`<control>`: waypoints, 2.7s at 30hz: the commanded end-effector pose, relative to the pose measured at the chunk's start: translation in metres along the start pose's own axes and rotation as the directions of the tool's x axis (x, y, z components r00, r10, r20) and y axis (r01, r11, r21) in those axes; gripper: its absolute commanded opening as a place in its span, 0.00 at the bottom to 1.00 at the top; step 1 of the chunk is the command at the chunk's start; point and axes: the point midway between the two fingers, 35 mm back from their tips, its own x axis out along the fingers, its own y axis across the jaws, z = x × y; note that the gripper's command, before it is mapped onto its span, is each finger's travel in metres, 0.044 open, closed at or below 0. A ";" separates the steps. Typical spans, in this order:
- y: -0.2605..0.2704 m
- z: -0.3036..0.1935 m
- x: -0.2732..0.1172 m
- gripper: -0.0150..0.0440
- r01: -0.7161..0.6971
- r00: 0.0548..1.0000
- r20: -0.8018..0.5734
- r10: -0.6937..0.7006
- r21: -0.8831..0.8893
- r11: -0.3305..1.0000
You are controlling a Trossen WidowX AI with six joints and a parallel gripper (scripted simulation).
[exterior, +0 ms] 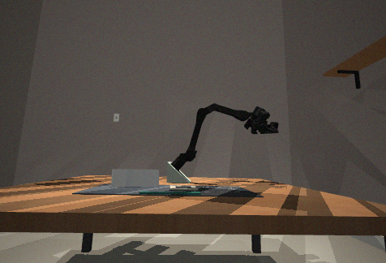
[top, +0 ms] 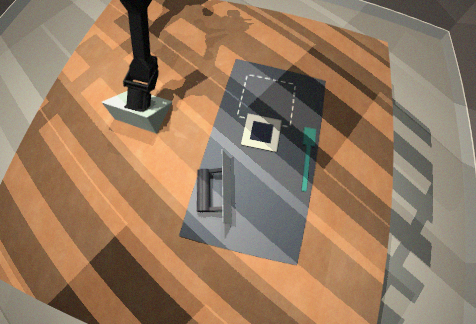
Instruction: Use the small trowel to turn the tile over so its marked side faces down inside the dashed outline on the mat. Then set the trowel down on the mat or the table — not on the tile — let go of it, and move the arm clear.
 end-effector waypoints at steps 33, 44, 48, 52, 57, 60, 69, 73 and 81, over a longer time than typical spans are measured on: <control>-0.217 -0.066 0.142 0.42 0.289 0.816 -0.178 -0.551 -0.699 0.654; -0.339 -0.077 0.143 0.42 0.235 0.589 -0.312 -0.745 -0.816 0.528; -0.383 -0.080 0.133 0.42 0.199 0.492 -0.375 -0.785 -0.830 0.522; -0.425 -0.082 0.118 0.42 0.159 0.397 -0.451 -0.800 -0.824 0.543; -0.473 -0.084 0.094 0.42 0.123 0.287 -0.549 -0.785 -0.791 0.599; -0.498 -0.086 0.077 0.42 0.111 0.231 -0.610 -0.758 -0.758 0.643; -0.559 -0.093 0.019 0.42 0.121 0.133 -0.780 -0.612 -0.600 0.791; -0.578 -0.096 -0.008 0.42 0.142 0.132 -0.842 -0.523 -0.506 0.851; -0.606 -0.102 -0.059 0.42 0.189 0.212 -0.919 -0.333 -0.296 0.936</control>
